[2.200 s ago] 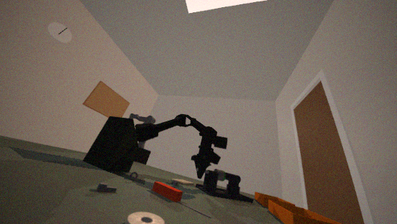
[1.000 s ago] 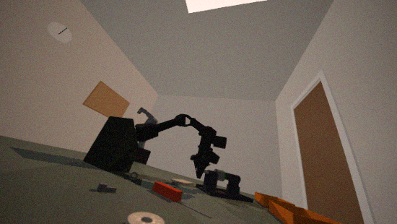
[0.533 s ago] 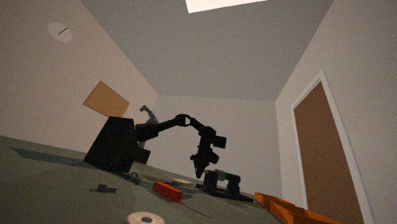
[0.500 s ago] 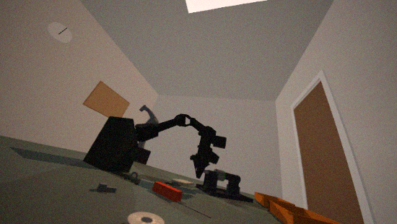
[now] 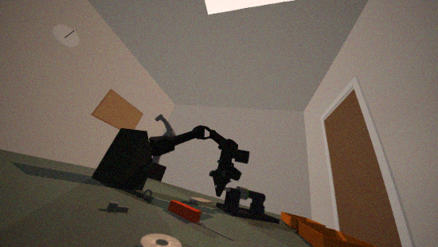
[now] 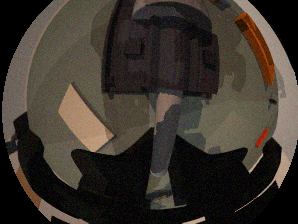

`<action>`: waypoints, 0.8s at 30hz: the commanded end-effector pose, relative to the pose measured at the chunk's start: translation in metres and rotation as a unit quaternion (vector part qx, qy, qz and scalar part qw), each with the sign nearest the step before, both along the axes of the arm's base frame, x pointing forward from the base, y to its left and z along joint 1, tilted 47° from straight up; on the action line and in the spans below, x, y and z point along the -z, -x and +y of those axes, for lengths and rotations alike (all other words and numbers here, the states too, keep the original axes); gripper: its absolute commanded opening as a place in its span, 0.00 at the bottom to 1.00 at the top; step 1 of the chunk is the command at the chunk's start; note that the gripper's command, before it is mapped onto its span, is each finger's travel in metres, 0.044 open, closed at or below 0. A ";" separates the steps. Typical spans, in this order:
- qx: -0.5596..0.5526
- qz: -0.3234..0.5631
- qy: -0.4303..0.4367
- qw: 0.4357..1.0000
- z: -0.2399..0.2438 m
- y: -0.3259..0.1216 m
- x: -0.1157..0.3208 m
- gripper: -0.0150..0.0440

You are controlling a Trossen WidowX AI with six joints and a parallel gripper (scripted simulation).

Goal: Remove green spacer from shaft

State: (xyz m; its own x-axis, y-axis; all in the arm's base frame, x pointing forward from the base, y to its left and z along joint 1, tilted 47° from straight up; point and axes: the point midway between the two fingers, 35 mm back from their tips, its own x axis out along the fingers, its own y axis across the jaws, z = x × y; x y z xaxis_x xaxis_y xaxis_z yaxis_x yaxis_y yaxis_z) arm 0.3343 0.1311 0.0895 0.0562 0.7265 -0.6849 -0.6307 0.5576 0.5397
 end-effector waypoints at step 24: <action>-0.001 -0.001 0.001 1.000 -0.002 0.004 0.001 0.25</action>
